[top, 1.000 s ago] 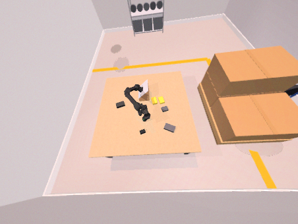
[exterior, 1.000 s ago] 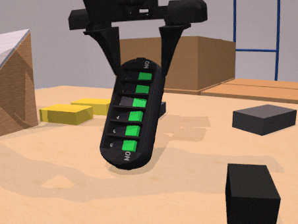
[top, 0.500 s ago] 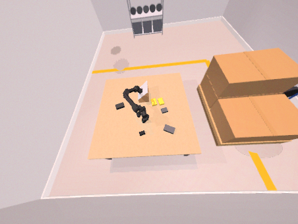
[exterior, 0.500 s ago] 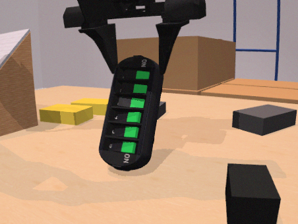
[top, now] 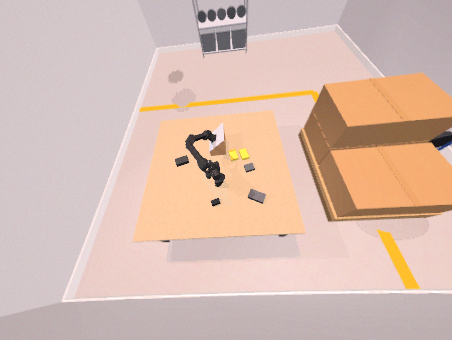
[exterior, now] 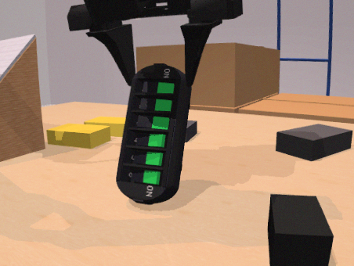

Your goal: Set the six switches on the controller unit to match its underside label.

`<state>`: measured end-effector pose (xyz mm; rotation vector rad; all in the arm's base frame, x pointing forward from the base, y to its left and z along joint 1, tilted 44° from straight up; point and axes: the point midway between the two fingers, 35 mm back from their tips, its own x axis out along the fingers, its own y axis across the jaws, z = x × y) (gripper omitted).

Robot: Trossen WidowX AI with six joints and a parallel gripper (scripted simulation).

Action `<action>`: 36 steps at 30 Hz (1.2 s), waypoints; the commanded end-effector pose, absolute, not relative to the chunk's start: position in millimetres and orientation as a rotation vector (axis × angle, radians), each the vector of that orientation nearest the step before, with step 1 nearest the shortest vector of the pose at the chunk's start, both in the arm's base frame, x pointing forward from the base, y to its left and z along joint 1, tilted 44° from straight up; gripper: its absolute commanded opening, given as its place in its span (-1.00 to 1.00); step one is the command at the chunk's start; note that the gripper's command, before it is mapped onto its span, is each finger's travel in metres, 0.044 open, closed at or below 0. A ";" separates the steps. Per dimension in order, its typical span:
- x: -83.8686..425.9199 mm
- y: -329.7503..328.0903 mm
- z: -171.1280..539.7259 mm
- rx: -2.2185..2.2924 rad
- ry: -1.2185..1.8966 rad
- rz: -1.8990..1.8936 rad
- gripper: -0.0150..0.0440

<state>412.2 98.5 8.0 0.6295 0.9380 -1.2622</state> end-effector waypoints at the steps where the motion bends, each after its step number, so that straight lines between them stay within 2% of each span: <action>1: 414.1 93.3 14.6 0.635 0.939 -1.261 0.65; 36: 420.2 75.5 35.9 0.623 0.925 -1.265 0.65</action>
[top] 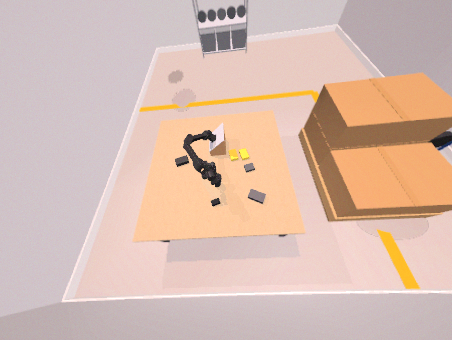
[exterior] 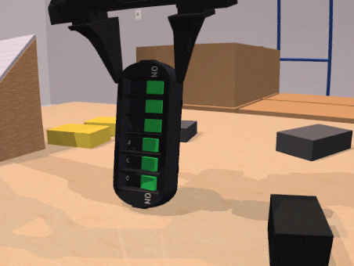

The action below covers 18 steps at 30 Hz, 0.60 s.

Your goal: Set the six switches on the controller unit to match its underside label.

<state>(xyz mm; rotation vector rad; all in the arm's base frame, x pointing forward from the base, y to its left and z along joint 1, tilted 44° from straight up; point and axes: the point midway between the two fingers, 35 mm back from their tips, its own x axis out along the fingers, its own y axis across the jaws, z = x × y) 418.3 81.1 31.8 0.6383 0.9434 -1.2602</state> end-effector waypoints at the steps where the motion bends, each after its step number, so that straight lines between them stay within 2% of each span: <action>1: 420.4 75.0 36.4 0.622 0.924 -1.265 0.65; 18: 423.3 66.0 45.3 0.596 0.892 -1.273 0.65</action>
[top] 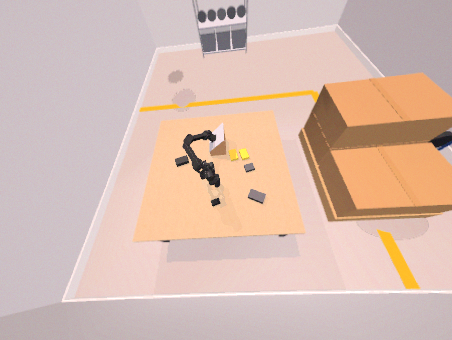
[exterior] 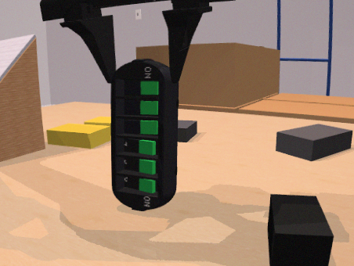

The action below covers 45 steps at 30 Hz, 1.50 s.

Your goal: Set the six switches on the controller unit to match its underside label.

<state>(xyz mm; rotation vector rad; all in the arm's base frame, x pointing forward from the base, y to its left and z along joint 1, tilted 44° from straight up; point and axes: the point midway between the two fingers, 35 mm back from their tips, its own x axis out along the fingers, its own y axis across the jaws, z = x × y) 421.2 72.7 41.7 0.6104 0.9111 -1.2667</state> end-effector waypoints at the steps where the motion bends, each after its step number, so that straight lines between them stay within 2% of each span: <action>1: 423.4 65.5 45.8 0.594 0.890 -1.273 0.65; 45: 431.2 39.5 65.2 0.526 0.807 -1.292 0.65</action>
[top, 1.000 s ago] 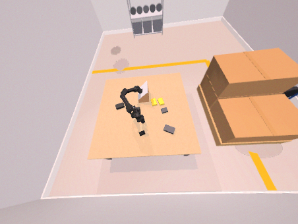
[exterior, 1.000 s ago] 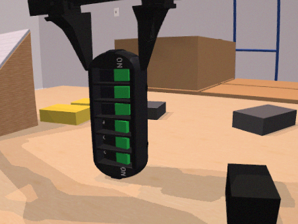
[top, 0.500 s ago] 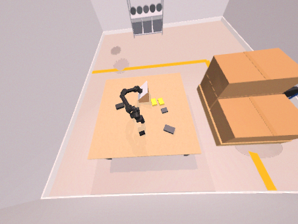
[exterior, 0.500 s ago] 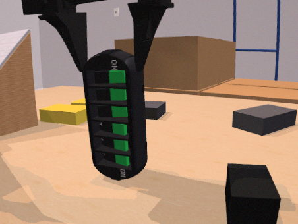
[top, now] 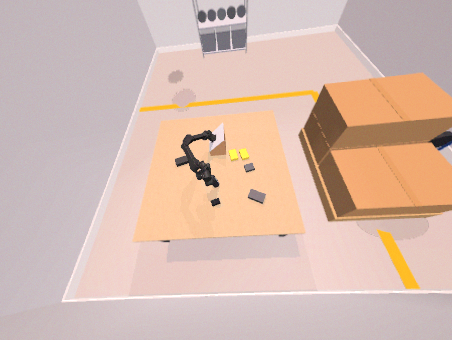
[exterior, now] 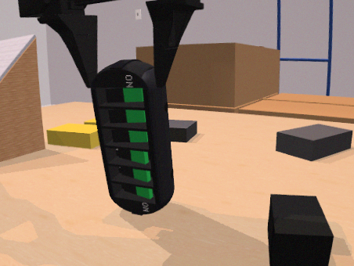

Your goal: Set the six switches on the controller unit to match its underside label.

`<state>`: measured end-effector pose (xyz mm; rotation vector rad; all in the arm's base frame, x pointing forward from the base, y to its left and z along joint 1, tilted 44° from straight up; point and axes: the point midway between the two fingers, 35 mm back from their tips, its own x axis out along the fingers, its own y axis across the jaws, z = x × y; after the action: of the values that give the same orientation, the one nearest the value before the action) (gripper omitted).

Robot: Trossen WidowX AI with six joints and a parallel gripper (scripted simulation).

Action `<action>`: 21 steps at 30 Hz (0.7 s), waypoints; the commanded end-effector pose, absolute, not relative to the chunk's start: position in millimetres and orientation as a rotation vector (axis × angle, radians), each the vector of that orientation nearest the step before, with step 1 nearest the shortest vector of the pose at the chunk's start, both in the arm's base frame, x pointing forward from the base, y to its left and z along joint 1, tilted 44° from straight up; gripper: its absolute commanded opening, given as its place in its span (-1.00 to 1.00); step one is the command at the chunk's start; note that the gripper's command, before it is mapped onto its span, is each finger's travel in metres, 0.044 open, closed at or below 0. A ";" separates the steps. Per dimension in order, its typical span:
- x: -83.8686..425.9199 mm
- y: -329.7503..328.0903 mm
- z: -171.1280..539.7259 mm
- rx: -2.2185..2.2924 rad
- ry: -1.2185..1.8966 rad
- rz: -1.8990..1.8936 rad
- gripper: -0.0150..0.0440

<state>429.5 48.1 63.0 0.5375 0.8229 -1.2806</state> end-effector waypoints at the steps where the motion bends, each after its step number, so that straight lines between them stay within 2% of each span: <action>1: 431.3 38.9 65.6 0.524 0.805 -1.292 0.65; 21: 434.9 26.1 72.5 0.491 0.765 -1.300 0.65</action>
<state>433.4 34.7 71.3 0.5005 0.7779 -1.2887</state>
